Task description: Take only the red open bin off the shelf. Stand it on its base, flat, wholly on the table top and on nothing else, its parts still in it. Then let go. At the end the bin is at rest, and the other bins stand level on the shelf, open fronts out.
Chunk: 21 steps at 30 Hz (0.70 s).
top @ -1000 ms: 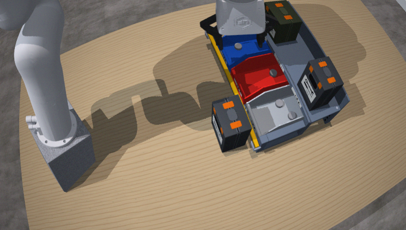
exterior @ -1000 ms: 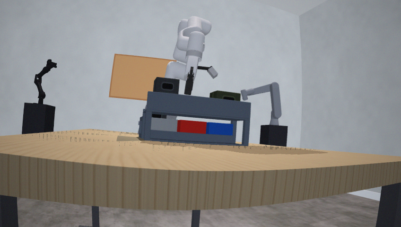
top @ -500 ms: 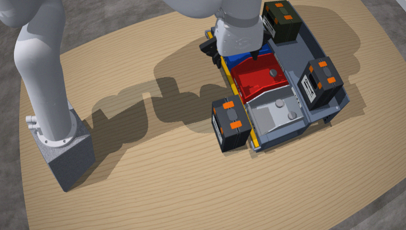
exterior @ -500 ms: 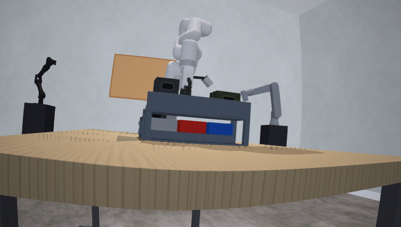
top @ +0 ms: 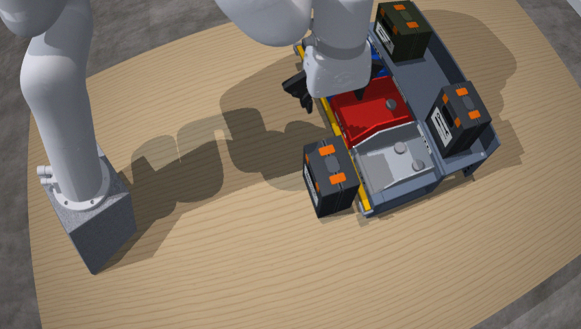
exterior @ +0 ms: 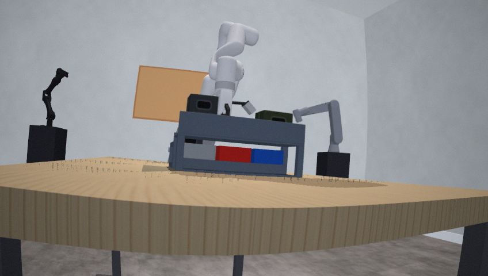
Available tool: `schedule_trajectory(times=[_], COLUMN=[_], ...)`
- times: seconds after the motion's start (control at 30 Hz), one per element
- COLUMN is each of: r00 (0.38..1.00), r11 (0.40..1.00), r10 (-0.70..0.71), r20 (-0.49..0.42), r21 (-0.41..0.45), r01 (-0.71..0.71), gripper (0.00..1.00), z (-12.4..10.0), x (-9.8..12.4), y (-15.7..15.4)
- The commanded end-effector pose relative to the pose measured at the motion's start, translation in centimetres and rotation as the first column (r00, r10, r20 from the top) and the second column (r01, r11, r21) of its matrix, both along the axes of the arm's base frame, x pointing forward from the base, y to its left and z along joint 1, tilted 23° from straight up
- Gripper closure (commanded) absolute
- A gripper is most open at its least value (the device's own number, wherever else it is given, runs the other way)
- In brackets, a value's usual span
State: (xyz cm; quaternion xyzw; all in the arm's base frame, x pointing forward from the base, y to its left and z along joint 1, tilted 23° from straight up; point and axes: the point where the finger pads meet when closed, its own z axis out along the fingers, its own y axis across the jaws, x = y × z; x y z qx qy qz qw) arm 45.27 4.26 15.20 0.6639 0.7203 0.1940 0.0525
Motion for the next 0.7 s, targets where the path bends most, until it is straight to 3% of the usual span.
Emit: schedule_trajectory(times=[0.0,0.67], r00=[1.0,1.0], r11=[1.0,1.0], r10=[0.0,0.0], r20=[0.003,0.002], r21=[0.0,0.0], r01=[0.0,0.0], gripper=[0.0,0.0], z=[0.3,1.5], x=[0.1,-0.1], y=[0.0,0.0])
